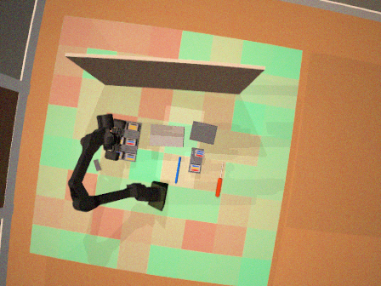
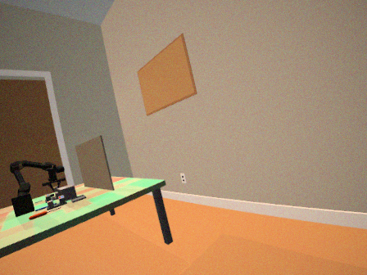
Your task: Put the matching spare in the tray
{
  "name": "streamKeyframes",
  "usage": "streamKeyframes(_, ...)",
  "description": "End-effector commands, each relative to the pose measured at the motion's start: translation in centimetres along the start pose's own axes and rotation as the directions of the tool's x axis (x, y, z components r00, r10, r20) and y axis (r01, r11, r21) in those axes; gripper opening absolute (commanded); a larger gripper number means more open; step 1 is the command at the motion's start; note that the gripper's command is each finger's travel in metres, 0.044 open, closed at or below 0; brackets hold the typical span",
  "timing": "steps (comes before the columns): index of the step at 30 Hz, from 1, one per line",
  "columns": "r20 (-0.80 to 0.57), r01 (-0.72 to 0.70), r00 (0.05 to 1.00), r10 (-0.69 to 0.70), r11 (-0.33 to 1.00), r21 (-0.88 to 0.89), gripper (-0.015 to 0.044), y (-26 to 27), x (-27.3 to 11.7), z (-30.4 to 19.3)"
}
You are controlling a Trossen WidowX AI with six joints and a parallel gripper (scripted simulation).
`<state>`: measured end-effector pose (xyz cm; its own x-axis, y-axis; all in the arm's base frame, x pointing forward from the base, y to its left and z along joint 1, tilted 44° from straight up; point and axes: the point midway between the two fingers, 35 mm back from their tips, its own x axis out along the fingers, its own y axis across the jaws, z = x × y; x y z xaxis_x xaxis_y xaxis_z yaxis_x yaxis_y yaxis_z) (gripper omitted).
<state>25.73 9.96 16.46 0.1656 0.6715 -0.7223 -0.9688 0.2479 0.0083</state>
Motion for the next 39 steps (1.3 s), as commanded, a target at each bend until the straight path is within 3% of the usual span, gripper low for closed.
streamKeyframes(1,0.009,0.011,1.0,-0.011,1.0,-0.01,0.0,0.2,-2.8,0.3)
streamKeyframes(13,0.005,0.006,1.0,-0.006,1.0,-0.001,0.0,0.3,-2.9,0.1)
streamKeyframes(30,0.006,0.025,1.0,-0.025,0.999,-0.021,0.0,0.1,-10.0,1.1)
streamKeyframes(39,-0.003,0.031,1.0,-0.031,0.999,-0.021,0.0,-1.5,-10.6,0.1)
